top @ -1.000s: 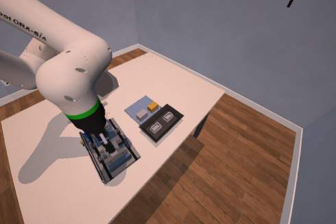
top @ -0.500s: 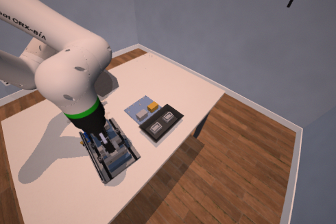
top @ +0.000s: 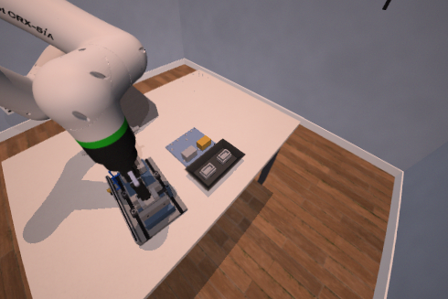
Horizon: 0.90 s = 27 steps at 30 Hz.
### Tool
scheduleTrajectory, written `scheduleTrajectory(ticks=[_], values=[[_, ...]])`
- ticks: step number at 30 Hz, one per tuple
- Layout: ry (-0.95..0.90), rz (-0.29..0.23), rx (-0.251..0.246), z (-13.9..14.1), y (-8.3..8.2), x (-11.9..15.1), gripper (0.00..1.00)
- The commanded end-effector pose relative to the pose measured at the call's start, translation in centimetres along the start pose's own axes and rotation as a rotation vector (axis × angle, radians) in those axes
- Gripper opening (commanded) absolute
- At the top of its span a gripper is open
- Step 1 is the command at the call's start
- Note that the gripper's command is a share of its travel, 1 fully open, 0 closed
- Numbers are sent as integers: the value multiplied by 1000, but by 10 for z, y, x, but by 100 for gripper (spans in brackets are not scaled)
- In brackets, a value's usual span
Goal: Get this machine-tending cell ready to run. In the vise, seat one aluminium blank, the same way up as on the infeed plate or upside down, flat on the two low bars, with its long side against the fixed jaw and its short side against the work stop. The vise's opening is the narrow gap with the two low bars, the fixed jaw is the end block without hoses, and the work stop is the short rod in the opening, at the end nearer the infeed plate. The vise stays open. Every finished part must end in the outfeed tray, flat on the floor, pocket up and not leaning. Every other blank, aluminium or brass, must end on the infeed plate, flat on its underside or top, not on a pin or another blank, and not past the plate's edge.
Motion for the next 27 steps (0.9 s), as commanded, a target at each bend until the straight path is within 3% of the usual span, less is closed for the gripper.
scheduleTrajectory(ticks=[1,12,25,26,27], values=[[0,0,0,0,-8,0,40],[0,0,0,0,-38,0,40],[0,0,0,0,-46,0,40],[0,0,0,0,-46,0,0],[0,0,0,0,-46,0,0]])
Point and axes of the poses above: the point where the finger pads meet when closed, its own y axis out along the fingers, its own z axis across the jaws, x = y × z, the point moved 2 cm from there along -y, back along the fingers, and after that the axes turned 12 degrees about y, right-handed, at the moved point
